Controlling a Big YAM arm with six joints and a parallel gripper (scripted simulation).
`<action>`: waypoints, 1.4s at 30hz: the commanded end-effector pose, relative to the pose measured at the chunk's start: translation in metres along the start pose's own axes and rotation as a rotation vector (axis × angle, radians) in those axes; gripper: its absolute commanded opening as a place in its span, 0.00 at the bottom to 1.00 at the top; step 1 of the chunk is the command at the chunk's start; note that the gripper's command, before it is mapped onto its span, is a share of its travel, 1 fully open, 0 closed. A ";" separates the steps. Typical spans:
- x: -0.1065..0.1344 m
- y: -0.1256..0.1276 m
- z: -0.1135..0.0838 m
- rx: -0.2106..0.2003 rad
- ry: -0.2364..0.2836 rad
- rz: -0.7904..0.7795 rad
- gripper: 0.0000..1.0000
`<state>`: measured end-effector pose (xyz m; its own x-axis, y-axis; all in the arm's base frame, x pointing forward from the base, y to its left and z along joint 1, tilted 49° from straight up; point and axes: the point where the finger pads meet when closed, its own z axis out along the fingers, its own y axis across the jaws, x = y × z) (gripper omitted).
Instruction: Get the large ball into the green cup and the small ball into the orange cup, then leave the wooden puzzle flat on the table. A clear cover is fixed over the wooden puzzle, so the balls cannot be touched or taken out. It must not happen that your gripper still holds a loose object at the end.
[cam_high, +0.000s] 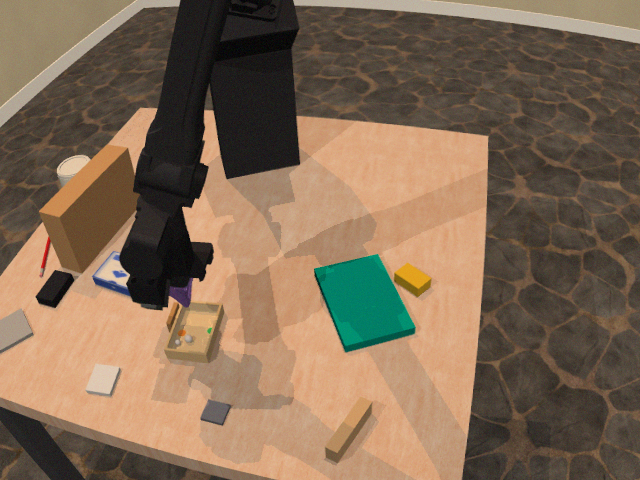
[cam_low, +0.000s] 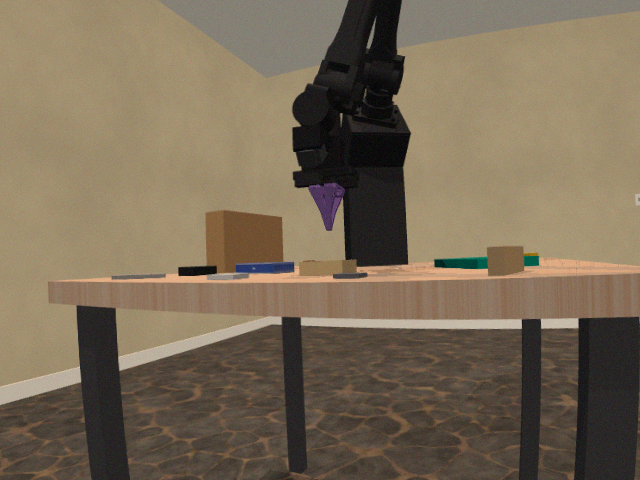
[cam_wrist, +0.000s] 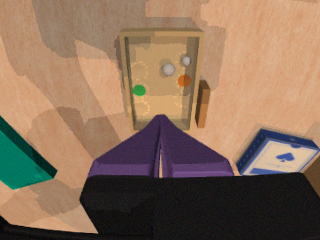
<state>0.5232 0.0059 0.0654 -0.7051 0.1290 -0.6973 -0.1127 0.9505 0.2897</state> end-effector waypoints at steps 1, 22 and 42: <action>-0.011 -0.007 -0.007 0.013 -0.032 0.013 0.00; -0.004 0.021 0.028 -0.001 -0.012 0.002 0.00; -0.009 0.029 0.033 -0.004 -0.024 -0.001 0.00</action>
<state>0.5422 0.0344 0.0485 -0.7078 0.1321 -0.6940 -0.1056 0.9515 0.2888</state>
